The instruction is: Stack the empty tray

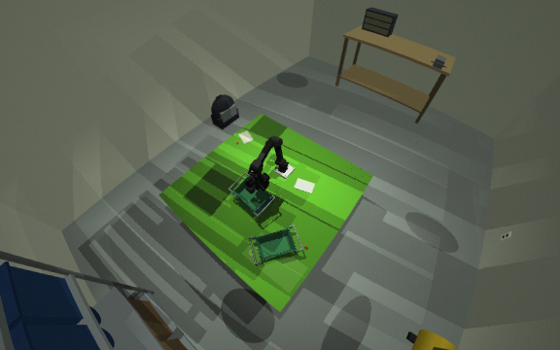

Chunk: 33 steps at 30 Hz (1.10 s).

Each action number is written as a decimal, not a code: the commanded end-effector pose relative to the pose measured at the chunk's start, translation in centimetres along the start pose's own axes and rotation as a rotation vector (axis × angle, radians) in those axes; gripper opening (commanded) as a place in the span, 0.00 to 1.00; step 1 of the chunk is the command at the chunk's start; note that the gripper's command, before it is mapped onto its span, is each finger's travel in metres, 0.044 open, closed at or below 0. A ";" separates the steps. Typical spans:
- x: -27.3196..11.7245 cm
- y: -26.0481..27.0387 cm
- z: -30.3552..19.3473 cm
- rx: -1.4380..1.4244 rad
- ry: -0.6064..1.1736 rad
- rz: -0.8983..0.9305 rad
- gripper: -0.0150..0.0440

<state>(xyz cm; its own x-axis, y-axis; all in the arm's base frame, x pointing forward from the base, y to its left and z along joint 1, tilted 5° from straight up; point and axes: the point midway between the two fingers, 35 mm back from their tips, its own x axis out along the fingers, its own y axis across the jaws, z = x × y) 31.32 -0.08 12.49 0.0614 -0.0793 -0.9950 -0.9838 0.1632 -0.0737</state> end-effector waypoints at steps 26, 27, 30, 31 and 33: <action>1.4 0.9 -0.6 0.010 0.010 0.042 0.25; 1.4 0.9 -0.6 0.010 0.010 0.042 0.25; 1.4 0.9 -0.6 0.010 0.010 0.042 0.25; 1.4 0.9 -0.6 0.010 0.010 0.042 0.25; 1.4 0.9 -0.6 0.010 0.010 0.042 0.25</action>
<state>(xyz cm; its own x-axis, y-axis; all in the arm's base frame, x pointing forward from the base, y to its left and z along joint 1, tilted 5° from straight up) 31.05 -0.37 11.81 0.0568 -0.0793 -0.9952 -0.9840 0.1643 -0.0693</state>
